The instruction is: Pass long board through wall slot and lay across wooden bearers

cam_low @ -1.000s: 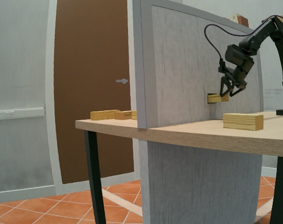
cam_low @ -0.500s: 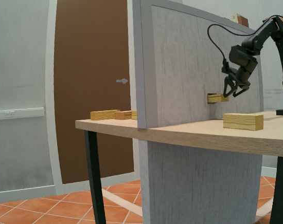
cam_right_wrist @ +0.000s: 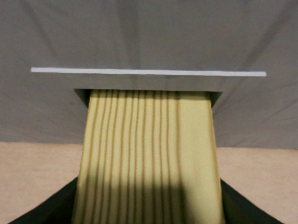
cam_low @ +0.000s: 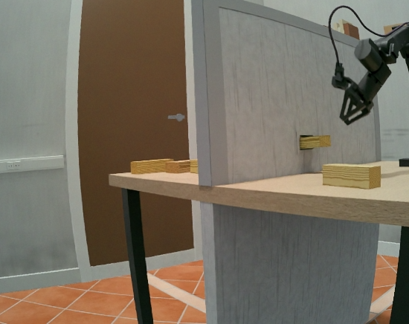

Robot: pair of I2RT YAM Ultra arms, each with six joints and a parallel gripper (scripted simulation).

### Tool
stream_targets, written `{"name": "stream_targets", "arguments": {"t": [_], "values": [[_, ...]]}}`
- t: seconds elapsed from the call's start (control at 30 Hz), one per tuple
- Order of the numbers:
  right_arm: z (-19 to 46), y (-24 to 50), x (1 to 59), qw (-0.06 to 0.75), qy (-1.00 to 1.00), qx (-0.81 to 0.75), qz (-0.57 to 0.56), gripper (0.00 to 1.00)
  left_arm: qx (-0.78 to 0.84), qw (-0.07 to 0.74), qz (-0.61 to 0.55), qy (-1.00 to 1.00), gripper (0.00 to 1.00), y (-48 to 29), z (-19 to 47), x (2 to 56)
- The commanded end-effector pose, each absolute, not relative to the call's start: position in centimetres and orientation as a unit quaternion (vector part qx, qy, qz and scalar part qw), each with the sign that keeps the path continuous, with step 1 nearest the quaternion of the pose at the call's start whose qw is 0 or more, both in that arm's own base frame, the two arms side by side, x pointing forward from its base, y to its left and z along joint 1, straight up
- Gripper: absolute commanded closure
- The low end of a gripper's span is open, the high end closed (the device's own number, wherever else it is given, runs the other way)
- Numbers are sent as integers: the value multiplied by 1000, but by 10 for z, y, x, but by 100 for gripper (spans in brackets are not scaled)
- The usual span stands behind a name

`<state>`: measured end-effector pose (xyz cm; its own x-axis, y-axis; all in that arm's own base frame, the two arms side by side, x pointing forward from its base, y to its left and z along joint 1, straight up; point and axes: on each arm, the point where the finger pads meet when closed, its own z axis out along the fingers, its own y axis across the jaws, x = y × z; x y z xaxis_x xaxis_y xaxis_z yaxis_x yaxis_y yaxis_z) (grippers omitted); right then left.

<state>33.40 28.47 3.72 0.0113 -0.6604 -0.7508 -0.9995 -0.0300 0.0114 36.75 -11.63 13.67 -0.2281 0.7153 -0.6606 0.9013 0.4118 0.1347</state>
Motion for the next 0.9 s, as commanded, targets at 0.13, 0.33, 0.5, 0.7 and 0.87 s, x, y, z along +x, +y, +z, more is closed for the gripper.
{"name": "stream_targets", "arguments": {"t": [0.13, 0.33, 0.5, 0.7, 0.87], "values": [[67, 291, 350, 321, 620, -653, 293, 100, 393, 448, -40, 802, 23, -95, 210, 399], [67, 291, 350, 321, 620, -653, 293, 100, 214, 547, -4, 810, 23, -54, 277, 413], [67, 291, 350, 321, 620, -653, 293, 100, 144, 597, -3, 789, 23, -44, 312, 410], [67, 291, 350, 321, 620, -653, 293, 100, 2, 692, -17, 722, 23, -10, 387, 390], [67, 291, 350, 321, 620, -653, 293, 100, -15, 673, -21, 739, 23, -7, 366, 391]]}}
